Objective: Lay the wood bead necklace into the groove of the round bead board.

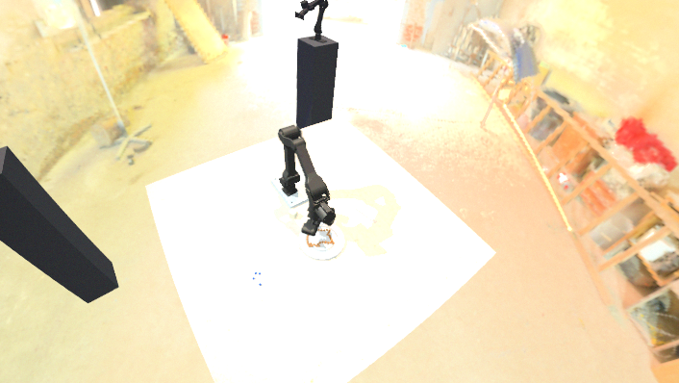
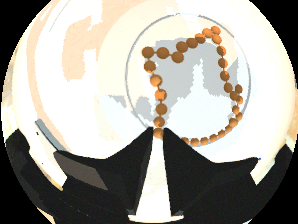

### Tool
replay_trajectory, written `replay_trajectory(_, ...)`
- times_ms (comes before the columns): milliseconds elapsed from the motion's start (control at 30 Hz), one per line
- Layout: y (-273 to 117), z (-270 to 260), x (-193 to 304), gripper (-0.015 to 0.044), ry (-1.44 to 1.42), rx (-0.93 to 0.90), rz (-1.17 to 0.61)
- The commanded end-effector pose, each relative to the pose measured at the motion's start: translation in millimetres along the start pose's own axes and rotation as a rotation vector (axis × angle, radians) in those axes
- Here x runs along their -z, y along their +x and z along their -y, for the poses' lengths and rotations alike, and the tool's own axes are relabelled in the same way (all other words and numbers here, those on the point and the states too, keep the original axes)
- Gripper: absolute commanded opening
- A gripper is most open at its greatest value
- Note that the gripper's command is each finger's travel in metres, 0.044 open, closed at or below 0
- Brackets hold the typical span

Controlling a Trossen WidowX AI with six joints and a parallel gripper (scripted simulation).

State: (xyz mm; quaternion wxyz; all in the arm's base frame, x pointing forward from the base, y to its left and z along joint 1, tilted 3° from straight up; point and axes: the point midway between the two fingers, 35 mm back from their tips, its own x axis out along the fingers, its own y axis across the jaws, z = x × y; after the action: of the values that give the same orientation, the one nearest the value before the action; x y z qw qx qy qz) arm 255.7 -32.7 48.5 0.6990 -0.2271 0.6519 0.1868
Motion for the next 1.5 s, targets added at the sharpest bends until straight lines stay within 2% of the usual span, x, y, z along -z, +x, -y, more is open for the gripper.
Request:
replay_trajectory(0, 4.5, -1.9, 1.5, 0.0000, 0.005, -0.007, -0.005)
replay_trajectory(33, 4.5, -1.9, 1.5, 0.0000, 0.005, -0.007, -0.005)
replay_trajectory(600, 0.8, -1.6, 1.8, 0.0440, 0.000, -0.006, -0.007)
replay_trajectory(1233, -3.5, -1.6, 1.8, 0.0440, 0.005, -0.007, -0.005)
replay_trajectory(1467, -34.6, 0.6, -9.1, 0.0256, 0.092, -0.007, -0.004)
